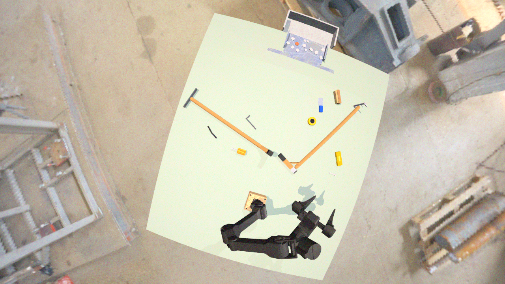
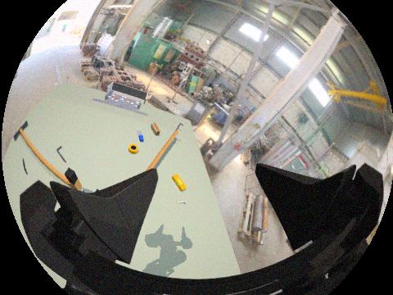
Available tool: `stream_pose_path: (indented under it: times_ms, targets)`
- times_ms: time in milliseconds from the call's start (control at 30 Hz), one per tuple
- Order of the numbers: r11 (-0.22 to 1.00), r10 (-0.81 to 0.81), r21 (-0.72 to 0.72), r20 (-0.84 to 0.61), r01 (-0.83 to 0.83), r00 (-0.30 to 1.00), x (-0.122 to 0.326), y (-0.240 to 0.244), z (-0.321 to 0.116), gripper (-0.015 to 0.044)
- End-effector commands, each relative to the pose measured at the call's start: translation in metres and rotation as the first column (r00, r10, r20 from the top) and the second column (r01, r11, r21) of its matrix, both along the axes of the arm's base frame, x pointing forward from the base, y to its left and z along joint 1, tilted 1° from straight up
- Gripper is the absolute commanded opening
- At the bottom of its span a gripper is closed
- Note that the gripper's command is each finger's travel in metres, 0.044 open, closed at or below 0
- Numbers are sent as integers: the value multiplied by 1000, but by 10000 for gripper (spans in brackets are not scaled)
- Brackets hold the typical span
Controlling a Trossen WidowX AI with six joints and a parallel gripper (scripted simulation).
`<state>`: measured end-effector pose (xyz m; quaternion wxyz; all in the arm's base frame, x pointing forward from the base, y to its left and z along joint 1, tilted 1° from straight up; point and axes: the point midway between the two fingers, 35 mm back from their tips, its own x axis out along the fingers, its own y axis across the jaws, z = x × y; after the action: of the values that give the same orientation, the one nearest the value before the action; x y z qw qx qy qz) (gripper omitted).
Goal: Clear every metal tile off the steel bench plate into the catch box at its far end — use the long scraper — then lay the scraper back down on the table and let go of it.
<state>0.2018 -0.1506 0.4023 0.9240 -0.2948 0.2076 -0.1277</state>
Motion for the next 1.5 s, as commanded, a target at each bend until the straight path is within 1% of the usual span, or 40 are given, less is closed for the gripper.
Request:
stream_pose_path:
  times_ms: [0, 733, 1467]
  targets:
    - [1000, -17, -14, -1, 17, 1000, -4, -7, 1, 440]
    - [980, -176, -93, -20, 173, 984, -45, -49, 4, 440]
    - [931, -333, -173, -39, 322, 942, -95, -81, 7, 440]
